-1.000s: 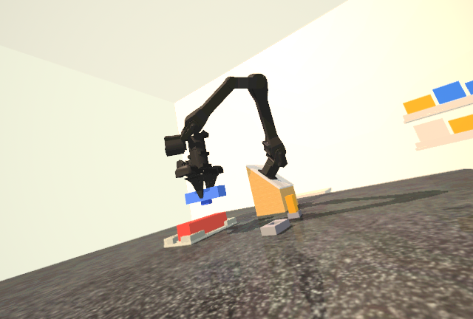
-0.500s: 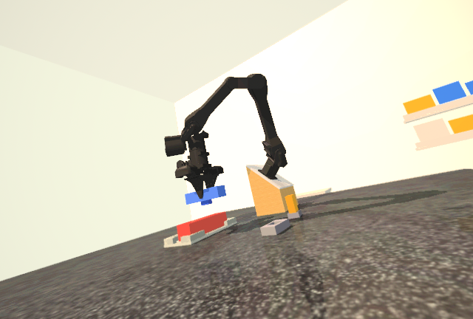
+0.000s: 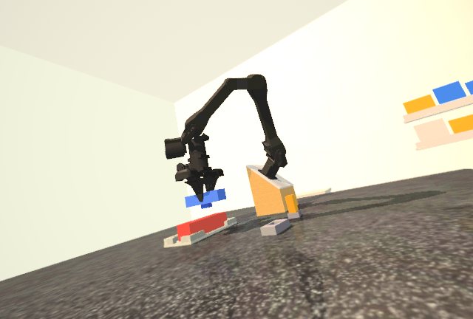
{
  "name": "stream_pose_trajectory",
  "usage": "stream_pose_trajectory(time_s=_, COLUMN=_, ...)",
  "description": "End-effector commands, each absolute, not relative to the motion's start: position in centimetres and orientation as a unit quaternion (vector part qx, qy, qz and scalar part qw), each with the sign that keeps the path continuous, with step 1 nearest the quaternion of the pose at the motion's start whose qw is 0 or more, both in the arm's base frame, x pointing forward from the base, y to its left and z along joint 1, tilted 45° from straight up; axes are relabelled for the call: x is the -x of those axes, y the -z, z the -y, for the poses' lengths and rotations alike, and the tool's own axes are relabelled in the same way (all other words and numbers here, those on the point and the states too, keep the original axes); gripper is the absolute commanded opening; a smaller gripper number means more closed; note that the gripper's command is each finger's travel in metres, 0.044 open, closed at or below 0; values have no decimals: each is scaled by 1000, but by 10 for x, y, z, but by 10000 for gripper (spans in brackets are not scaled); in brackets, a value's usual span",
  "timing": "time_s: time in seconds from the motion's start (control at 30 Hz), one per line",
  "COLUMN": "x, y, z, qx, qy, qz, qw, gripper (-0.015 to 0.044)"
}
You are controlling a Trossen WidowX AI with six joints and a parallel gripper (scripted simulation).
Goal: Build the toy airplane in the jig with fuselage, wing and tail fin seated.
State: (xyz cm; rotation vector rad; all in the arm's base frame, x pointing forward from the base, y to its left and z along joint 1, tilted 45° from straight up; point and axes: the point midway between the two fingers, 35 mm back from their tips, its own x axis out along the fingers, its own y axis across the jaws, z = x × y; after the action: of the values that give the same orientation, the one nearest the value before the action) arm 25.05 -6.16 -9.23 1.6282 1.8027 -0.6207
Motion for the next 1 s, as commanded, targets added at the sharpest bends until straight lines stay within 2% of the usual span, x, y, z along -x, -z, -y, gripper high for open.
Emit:
stream_pose_trajectory(time_s=0.0, x=-250, y=98, z=56, qx=-619, qy=235, qz=-683, qw=309, gripper=195)
stream_pose_trajectory(time_s=0.63, x=-248, y=114, z=40, qx=-619, qy=235, qz=-683, qw=309, gripper=195)
stream_pose_trajectory(time_s=0.8, x=-248, y=113, z=41, qx=-617, qy=235, qz=-684, qw=310, gripper=162)
stream_pose_trajectory(time_s=0.97, x=-248, y=113, z=41, qx=-617, qy=235, qz=-684, qw=310, gripper=31)
